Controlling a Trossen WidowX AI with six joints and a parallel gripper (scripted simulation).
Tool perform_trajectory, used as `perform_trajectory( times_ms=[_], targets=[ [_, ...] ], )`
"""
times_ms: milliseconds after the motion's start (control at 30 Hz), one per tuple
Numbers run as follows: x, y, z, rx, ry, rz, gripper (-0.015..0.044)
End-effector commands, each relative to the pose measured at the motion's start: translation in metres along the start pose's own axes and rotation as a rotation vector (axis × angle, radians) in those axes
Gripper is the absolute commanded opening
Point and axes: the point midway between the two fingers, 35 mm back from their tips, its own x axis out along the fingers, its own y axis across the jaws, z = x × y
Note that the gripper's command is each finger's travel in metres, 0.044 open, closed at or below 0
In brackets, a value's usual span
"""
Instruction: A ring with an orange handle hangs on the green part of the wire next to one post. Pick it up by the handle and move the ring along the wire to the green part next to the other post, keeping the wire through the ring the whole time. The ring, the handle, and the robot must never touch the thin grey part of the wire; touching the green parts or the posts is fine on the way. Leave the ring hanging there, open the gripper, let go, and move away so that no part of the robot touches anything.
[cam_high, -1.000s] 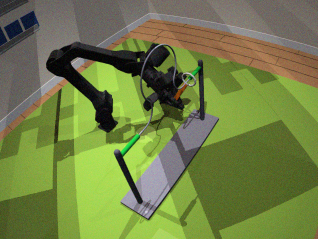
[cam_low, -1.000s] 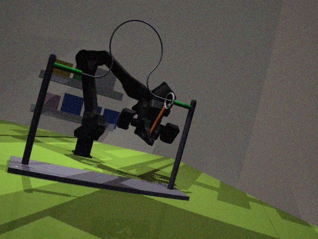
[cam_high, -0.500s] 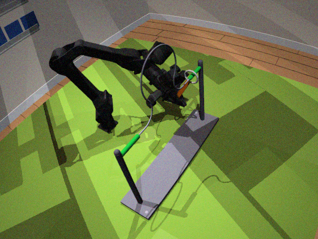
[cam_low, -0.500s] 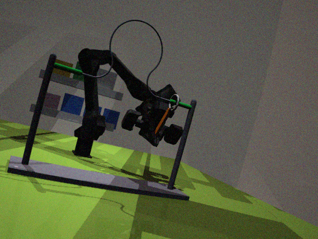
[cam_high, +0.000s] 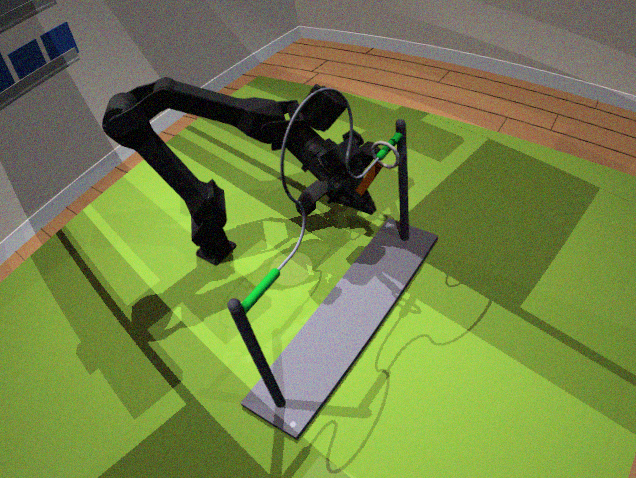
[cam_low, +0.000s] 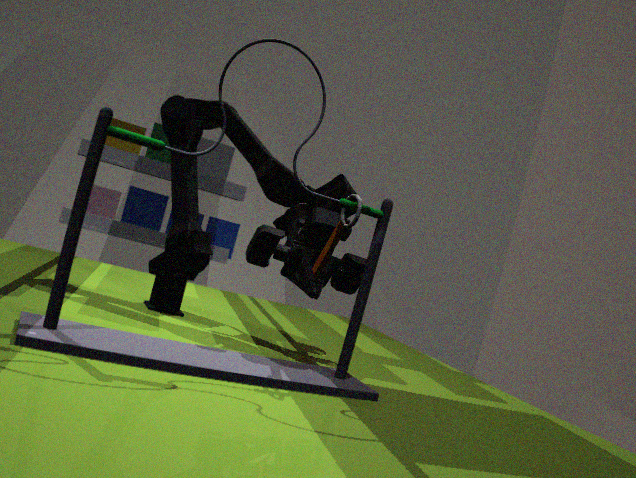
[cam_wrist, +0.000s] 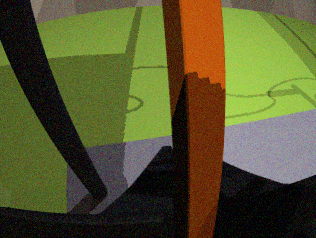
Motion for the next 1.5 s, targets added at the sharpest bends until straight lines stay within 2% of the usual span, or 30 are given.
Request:
perform_trajectory(
  times_ms=[0,700,1100,1467],
  targets=[
    [0.003,0.0,-0.005,0.0,0.003,-0.007,-0.015],
    [0.003,0.0,-0.005,0.0,0.003,-0.007,-0.015],
    [0.001,0.0,-0.005,-0.005,0.005,-0.004,0.016],
    [-0.037,0.002,-0.006,0.0,0.01,-0.006,0.016]
  ],
)
